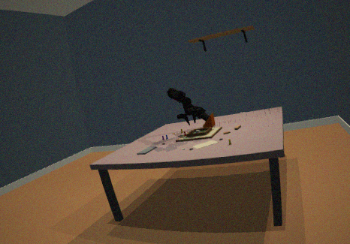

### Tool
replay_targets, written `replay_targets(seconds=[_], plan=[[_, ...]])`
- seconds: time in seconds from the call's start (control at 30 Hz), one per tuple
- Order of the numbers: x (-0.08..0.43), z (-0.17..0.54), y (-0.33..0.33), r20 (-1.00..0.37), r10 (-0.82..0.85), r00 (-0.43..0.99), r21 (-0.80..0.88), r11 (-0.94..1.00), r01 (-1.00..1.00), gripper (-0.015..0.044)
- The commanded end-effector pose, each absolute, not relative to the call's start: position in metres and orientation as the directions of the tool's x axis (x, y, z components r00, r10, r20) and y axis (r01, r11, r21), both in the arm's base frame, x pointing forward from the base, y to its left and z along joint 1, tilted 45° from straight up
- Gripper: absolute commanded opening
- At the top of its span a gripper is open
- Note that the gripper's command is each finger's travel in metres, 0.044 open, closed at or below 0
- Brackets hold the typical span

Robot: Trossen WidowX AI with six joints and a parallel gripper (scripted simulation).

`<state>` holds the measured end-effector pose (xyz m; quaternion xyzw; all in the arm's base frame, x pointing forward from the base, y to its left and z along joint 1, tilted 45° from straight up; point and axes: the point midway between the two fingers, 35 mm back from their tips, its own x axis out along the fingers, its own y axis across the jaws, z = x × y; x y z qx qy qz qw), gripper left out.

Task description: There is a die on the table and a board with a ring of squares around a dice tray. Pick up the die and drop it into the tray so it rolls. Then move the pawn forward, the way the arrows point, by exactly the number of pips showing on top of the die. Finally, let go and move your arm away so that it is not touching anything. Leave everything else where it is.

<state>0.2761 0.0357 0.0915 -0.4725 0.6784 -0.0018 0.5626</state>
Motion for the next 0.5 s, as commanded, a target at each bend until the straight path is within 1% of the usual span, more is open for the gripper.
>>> replay_targets(seconds=[0.0, 0.07, 0.13, 0.47], plan=[[0.287, 0.118, -0.005, -0.730, -0.676, 0.104, -0.664, 0.737, 0.127, 0.0200], [0.288, 0.126, -0.018, -0.719, -0.687, 0.106, -0.617, 0.701, 0.359, 0.0200], [0.289, 0.131, -0.026, -0.711, -0.695, 0.107, -0.566, 0.656, 0.499, 0.0200], [0.289, 0.131, -0.026, -0.710, -0.696, 0.107, -0.559, 0.650, 0.515, 0.0200]])
